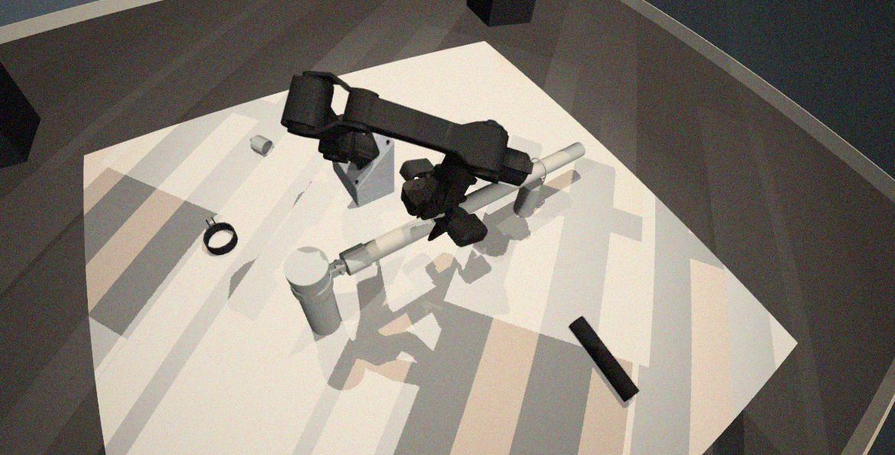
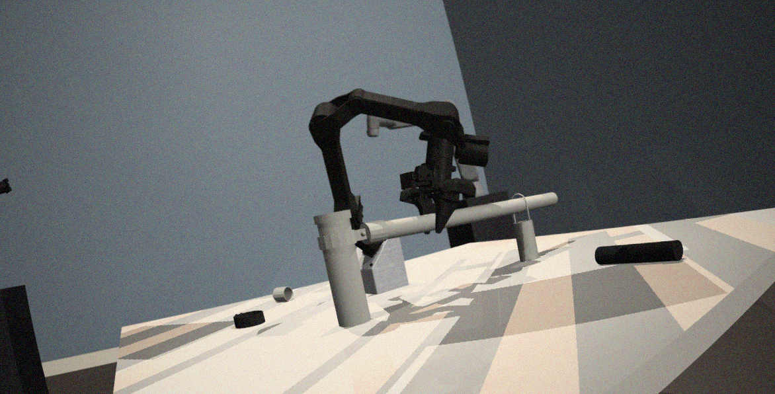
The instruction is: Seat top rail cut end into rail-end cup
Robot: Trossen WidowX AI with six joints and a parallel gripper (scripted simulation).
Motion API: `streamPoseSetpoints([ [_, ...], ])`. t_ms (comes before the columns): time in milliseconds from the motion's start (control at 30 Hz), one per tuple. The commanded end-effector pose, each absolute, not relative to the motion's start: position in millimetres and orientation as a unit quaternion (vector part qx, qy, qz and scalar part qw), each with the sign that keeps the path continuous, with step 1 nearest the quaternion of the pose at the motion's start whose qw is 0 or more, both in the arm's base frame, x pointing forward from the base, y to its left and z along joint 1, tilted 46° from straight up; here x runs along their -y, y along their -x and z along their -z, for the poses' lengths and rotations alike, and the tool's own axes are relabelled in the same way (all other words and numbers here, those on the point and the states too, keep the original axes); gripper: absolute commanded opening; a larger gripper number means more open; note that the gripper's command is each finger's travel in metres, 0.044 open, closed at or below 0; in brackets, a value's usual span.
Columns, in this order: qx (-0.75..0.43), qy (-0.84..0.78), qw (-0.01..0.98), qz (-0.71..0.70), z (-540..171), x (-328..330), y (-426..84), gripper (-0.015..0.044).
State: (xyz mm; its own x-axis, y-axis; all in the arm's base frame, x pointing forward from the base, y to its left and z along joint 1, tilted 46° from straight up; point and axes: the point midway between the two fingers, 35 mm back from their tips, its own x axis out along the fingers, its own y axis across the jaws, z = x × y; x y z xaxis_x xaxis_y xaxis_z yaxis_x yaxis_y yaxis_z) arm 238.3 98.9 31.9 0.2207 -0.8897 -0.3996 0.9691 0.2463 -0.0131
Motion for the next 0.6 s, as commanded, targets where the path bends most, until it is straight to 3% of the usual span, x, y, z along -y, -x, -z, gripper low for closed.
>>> streamPoseSetpoints([
  [0,-0.164,-0.12,0.772,0.602,-33.3,-99.3,-238.4,0.0],
  [567,-0.162,-0.119,0.773,0.602,-34.9,-99.1,-238.4,0.0],
])
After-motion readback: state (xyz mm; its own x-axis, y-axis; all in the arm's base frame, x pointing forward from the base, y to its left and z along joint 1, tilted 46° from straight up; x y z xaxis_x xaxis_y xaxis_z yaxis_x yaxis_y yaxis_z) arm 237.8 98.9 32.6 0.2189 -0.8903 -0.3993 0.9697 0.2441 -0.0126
